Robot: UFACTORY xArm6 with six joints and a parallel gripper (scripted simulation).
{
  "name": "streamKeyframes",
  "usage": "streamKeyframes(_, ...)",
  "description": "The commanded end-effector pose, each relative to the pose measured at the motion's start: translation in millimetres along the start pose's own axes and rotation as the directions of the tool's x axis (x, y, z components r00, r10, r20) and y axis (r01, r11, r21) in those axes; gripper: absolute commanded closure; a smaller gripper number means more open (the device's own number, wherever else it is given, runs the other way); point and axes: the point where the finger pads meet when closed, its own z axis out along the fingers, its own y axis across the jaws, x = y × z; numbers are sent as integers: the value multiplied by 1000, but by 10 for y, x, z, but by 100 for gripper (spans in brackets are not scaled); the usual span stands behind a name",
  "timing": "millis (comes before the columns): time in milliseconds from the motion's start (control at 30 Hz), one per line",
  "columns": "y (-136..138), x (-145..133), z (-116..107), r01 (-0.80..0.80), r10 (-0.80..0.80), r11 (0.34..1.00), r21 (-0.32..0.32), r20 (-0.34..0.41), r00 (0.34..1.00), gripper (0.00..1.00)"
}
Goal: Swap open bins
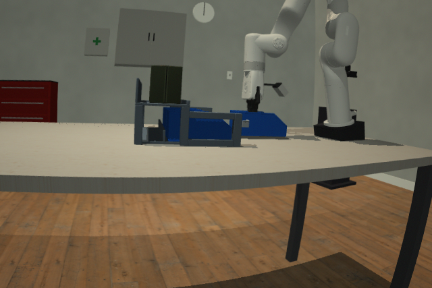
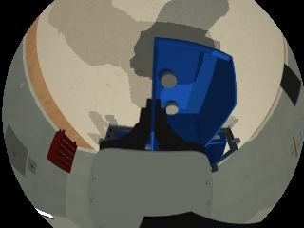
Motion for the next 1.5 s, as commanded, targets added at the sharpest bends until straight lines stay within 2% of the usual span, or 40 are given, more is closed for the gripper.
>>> streamKeyframes(0, -2, -13, -6, 0, 0, 1000, 0, 3, 1000, 100)
streamKeyframes(1267, -1, -13, 70, 0, 0, 1000, 0, 3, 1000, 100)
streamKeyframes(1300, -1, -13, 70, 0, 0, 1000, 0, 3, 1000, 74)
streamKeyframes(1467, -1, -13, 70, 0, 0, 1000, 0, 3, 1000, 74)
